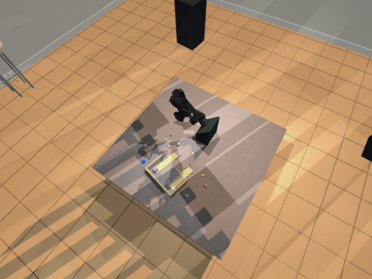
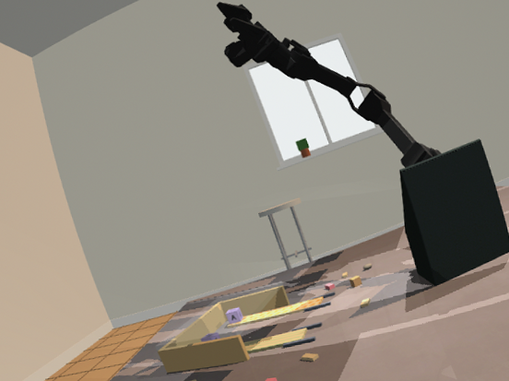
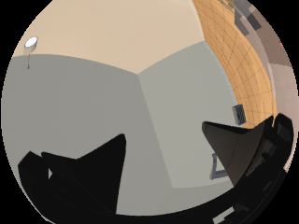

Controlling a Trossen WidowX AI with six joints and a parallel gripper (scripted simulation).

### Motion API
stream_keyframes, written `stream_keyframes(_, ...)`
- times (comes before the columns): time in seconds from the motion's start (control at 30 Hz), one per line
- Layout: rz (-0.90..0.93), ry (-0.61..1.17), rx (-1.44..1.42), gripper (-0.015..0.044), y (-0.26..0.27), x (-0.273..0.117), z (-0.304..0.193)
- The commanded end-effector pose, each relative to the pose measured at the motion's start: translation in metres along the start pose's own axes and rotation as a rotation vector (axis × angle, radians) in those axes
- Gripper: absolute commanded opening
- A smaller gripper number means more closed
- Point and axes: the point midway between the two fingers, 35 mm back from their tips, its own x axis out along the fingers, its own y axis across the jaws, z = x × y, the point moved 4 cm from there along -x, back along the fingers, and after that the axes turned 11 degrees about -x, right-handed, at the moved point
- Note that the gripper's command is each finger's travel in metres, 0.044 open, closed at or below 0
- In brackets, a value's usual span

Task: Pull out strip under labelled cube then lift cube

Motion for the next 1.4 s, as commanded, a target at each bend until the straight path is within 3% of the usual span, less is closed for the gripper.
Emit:
stream_keyframes(0.0,-0.163,-0.221,-0.280,0.0400,-0.059,-0.009,0.033)
stream_keyframes(0.27,-0.494,-0.414,-0.650,0.0400,-0.142,-0.038,0.066)
stream_keyframes(0.5,-0.864,-0.473,-0.950,0.0400,-0.209,-0.080,0.082)
stream_keyframes(0.7,-1.227,-0.423,-1.175,0.0400,-0.261,-0.127,0.085)
stream_keyframes(0.93,-1.669,-0.234,-1.373,0.0400,-0.311,-0.189,0.075)
stream_keyframes(1.37,-1.708,-0.210,-1.386,0.0400,-0.315,-0.194,0.074)
